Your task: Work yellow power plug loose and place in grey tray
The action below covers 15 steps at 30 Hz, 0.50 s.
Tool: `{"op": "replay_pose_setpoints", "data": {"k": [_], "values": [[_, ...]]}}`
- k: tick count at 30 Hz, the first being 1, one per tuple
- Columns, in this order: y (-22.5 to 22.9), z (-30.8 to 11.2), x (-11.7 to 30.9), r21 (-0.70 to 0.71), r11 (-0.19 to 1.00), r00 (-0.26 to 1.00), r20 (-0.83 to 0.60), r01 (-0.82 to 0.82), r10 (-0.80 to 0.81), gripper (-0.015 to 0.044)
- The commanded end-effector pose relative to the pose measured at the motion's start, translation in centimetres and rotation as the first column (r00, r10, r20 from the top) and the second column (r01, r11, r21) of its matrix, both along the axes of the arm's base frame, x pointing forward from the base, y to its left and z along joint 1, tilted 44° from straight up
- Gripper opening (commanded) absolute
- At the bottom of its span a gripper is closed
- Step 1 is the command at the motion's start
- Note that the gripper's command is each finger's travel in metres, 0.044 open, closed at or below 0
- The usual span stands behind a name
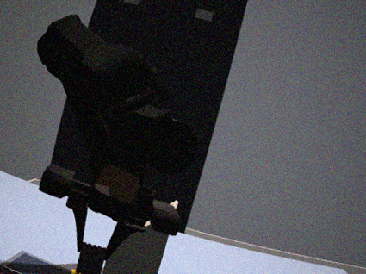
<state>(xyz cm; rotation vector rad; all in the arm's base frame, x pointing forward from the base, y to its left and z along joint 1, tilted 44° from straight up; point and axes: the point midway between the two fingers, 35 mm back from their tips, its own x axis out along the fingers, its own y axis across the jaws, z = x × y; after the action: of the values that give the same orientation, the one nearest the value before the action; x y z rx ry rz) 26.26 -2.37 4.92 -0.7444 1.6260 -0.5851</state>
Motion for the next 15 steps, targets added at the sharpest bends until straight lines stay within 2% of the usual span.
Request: {"op": "replay_pose_setpoints", "data": {"k": [1, 7, 15], "values": [[1.1, 0.0, 0.1, -0.05, 0.998, 0.999, 0.007, -0.035, 0.035, 0.0], [0.3, 0.8, 0.3, 0.083, 0.996, 1.0, 0.003, -0.011, 0.011, 0.0], [1.0, 1.5, 0.4, 0.083, 0.996, 1.0, 0.003, -0.011, 0.011, 0.0]]}}
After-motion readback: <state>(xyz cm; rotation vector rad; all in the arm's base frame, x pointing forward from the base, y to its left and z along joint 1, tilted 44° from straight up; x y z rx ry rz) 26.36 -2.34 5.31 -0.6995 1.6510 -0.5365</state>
